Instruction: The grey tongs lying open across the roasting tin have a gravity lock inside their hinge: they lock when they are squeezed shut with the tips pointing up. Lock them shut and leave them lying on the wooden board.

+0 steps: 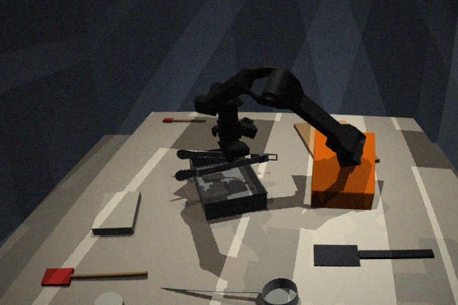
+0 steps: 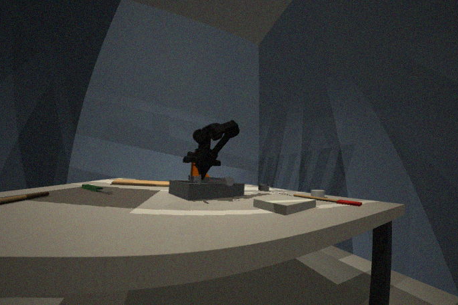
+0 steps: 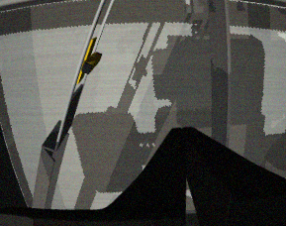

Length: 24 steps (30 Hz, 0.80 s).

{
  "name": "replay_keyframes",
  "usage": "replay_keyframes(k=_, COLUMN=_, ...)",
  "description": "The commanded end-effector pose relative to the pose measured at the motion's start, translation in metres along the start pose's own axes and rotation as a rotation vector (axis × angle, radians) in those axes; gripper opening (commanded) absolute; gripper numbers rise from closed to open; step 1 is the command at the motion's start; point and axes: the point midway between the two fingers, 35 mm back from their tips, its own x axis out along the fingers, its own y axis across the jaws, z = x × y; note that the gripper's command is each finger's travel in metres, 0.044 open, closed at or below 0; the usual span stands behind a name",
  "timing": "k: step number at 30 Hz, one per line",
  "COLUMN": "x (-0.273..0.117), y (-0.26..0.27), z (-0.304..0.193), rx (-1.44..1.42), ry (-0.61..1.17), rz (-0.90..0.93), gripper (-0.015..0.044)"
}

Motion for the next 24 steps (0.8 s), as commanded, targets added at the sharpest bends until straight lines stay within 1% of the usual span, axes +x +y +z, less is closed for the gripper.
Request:
replay_keyframes(k=1, x=0.0, y=0.0, z=0.0, rx=0.001, ry=-0.001, rz=-0.001, gripper=-0.015)
replay_keyframes(k=13, x=0.0, y=0.0, z=0.0, rx=0.001, ry=-0.001, rz=-0.001, gripper=-0.015)
replay_keyframes(k=16, x=-0.015, y=0.002, z=-0.001, rx=0.0, ry=-0.001, rz=0.002, gripper=-0.0071)
replay_keyframes(k=22, x=-0.091, y=0.003, z=-0.001, rx=-0.005, ry=0.0, rz=0.005, gripper=0.0086)
replay_keyframes(k=24, x=-0.102, y=0.001, z=0.0, rx=-0.006, ry=0.0, rz=0.005, gripper=0.0139)
